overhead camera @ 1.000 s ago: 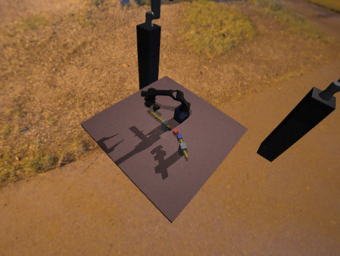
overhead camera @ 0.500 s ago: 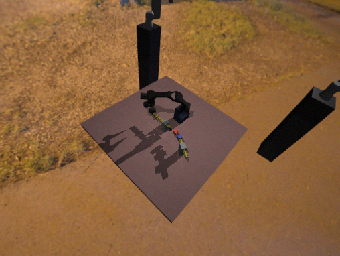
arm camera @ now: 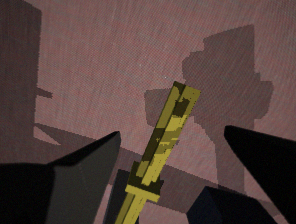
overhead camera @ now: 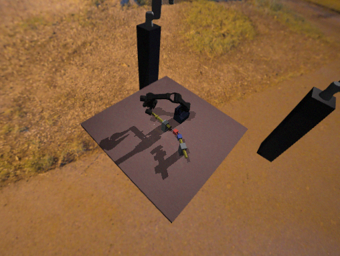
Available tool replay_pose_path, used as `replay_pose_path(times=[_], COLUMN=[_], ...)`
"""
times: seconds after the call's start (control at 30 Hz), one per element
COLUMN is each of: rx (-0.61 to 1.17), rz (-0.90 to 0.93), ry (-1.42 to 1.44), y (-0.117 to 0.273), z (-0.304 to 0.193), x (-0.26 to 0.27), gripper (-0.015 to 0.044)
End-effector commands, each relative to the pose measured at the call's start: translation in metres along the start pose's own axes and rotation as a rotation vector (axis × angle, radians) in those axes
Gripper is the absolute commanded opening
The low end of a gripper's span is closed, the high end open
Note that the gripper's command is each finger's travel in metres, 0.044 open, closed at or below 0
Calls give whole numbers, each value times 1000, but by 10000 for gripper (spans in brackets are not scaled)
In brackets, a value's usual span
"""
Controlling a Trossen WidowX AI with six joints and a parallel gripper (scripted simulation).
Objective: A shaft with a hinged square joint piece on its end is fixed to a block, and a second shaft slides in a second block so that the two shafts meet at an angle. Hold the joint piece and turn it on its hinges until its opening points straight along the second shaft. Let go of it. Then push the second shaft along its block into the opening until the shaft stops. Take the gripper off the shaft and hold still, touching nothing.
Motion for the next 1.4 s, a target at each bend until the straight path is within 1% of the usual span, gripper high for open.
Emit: replay_pose_path(times=[0.0,0.3,0.53,1.2,1.37], rx=[10,15,15,17,17], rz=[-17,-37,-38,-36,-36], ry=[-138,-422,-427,-427,-427], y=[-9,-22,-23,-52,-52], z=[0,1,1,1,1], x=[1,2,2,2,2], gripper=[440,440,440,440,309])
Point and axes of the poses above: the point midway between the two fingers, 35 mm back from their tips, its own y axis back along the fingers, its own x axis across the jaws, z = x × y, the point moved 8 cm from there along y, back along the fingers, and after that the axes turned 9 degrees about y, right-handed, at the moved point
